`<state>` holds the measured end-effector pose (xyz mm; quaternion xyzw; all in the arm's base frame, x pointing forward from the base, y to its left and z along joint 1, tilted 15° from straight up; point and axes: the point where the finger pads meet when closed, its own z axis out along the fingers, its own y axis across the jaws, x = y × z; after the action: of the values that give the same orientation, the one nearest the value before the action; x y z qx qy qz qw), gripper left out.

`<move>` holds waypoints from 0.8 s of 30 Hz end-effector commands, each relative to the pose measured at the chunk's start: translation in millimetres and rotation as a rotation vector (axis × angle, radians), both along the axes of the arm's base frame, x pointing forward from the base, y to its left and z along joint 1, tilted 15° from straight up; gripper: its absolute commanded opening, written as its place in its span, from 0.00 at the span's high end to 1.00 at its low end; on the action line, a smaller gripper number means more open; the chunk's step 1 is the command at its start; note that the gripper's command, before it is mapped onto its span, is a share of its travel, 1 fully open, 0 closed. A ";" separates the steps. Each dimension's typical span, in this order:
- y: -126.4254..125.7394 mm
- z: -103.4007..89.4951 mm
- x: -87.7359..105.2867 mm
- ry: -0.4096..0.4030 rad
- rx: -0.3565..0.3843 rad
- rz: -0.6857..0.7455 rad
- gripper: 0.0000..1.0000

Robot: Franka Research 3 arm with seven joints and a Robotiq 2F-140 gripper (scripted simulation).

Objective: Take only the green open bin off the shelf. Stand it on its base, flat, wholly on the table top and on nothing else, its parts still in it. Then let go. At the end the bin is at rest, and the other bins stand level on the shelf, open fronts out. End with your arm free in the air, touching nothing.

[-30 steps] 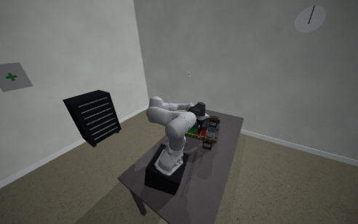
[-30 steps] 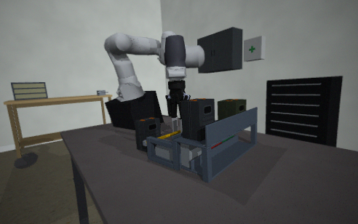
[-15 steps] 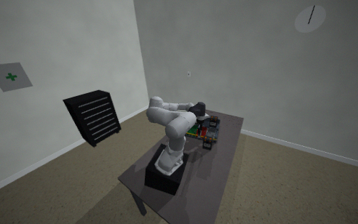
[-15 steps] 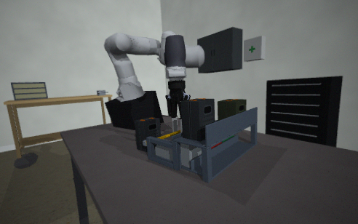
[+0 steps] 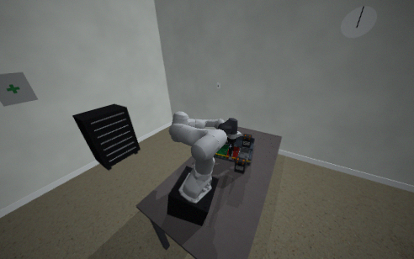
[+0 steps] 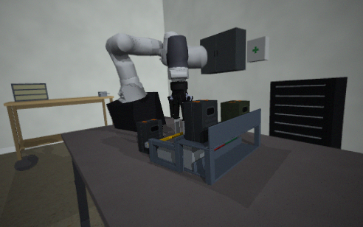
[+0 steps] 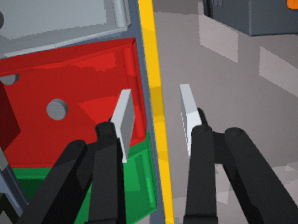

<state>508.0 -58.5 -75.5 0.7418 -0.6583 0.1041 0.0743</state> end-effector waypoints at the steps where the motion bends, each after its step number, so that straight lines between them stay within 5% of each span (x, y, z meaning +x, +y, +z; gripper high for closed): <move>1: 0.6 1.0 -0.4 0.001 0.000 0.004 0.72; 15: 1.0 1.6 -0.8 0.002 0.000 0.006 0.72; 16: 0.4 0.6 -0.3 0.000 0.000 0.001 1.00; 24: 0.4 0.6 -0.3 0.000 0.000 0.001 1.00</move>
<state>507.7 -58.0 -74.9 0.7420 -0.6580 0.1043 0.0744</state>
